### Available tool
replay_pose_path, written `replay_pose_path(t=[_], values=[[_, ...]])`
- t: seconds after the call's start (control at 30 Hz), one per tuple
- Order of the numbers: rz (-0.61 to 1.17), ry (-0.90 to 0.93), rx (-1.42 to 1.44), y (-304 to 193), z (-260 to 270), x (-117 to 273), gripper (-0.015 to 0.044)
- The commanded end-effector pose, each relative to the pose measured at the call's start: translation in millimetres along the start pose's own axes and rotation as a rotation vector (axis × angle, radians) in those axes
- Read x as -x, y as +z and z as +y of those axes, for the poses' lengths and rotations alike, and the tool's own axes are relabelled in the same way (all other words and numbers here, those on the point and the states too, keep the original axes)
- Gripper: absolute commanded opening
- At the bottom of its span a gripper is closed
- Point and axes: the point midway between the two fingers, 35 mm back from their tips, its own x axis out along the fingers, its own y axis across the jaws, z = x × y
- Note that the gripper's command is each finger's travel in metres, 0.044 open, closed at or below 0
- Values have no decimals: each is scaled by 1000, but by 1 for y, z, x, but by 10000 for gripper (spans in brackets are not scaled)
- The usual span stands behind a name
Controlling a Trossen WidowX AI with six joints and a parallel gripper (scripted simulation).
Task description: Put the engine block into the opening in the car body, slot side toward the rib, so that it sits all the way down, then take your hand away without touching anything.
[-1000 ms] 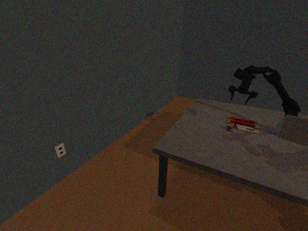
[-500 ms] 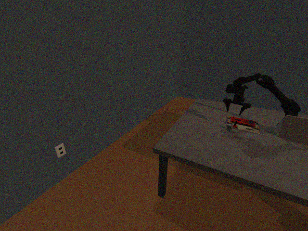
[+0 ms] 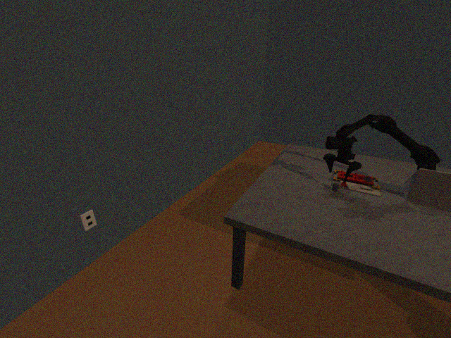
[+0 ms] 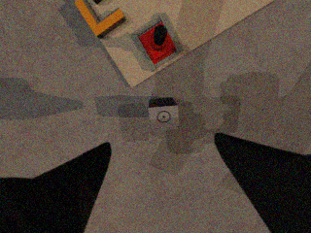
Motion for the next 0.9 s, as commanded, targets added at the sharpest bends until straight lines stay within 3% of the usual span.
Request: replay_pose_path(t=[0.0, 0.87], values=[[-16, -7, 9, 3, -4, -17, 440], [-17, -8, 11, 4, -5, -57, 440]])
